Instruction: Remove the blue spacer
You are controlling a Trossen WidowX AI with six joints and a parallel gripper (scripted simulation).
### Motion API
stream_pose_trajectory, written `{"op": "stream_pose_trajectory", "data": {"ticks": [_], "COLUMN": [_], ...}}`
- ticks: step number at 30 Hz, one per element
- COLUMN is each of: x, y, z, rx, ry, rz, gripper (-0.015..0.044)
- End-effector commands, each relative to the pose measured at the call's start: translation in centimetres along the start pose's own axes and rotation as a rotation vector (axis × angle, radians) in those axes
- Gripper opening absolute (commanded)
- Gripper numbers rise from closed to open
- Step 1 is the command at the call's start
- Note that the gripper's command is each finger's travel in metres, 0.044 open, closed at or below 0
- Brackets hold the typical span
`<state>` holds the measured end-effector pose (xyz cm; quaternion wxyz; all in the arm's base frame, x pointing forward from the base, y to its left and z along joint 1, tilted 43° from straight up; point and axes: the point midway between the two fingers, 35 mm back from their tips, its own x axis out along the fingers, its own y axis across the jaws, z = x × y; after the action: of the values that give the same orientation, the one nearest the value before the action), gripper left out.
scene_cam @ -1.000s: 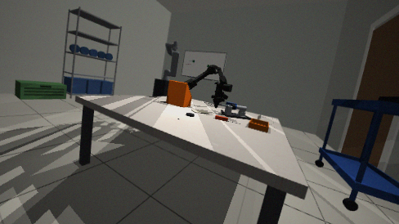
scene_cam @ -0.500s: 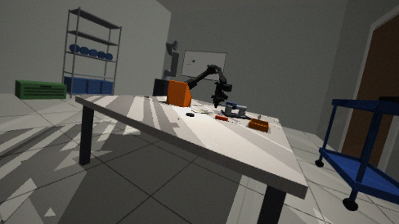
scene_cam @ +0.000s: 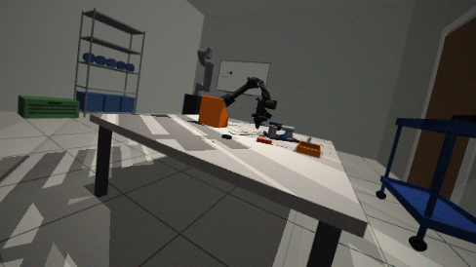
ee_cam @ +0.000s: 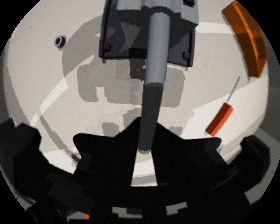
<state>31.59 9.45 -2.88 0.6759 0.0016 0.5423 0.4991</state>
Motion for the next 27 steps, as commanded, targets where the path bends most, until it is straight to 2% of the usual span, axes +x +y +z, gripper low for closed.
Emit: {"op": "stream_pose_trajectory", "data": {"ticks": [1,27], "x": [-0.03,0.0], "y": [-0.05,-0.01], "z": [-0.15,0.31], "rx": [0.001,0.001], "ry": [0.003,0.003], "rz": [-0.003,-0.003], "gripper": [0.0,0.0]}}
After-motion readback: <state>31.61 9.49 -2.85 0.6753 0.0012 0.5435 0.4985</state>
